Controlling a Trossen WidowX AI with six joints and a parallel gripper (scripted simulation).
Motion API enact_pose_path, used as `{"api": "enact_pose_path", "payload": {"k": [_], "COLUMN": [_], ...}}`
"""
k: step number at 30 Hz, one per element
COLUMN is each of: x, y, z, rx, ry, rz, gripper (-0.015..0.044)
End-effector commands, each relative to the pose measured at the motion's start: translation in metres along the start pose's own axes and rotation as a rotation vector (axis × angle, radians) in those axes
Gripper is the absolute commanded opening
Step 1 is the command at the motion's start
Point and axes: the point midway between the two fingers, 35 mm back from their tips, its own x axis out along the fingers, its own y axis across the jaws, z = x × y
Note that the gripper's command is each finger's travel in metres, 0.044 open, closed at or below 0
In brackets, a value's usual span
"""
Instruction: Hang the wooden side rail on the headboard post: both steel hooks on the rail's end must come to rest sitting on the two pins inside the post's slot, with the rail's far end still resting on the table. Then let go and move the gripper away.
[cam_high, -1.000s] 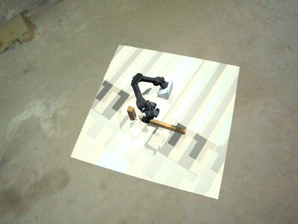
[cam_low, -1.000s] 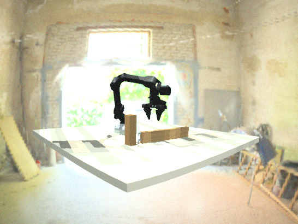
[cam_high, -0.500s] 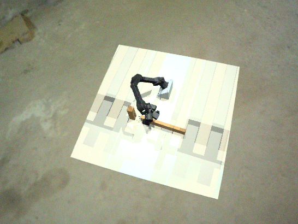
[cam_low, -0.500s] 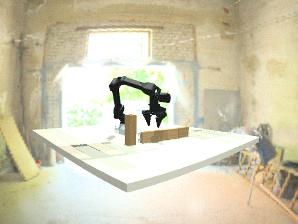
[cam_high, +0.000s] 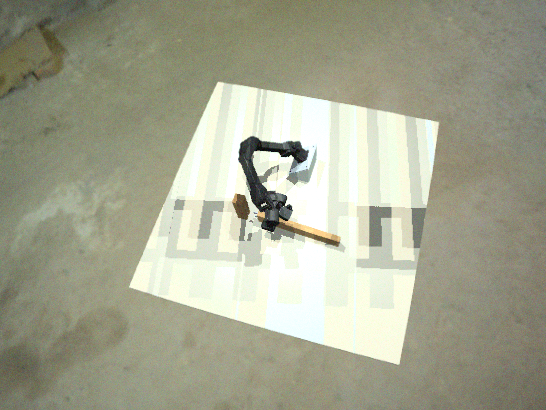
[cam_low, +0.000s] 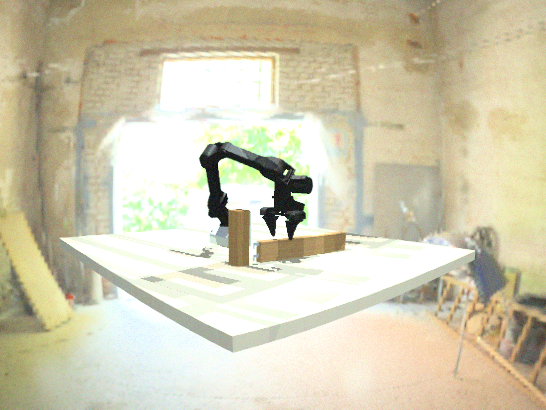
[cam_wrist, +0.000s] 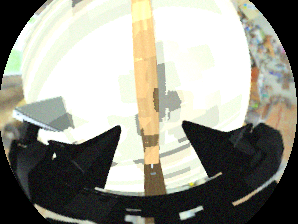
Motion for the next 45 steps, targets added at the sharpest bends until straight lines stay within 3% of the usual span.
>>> {"api": "enact_pose_path", "payload": {"k": [1,33,45], "x": [0.010,0.054,0.054], "y": [0.002,0.004,0.004], "z": [0.000,-0.002,-0.002], "rx": [-0.008,-0.008,-0.008], "ry": [0.006,0.010,0.010], "rz": [0.005,0.005,0.005], "gripper": [0.0440,0.0440,0.0125]}}
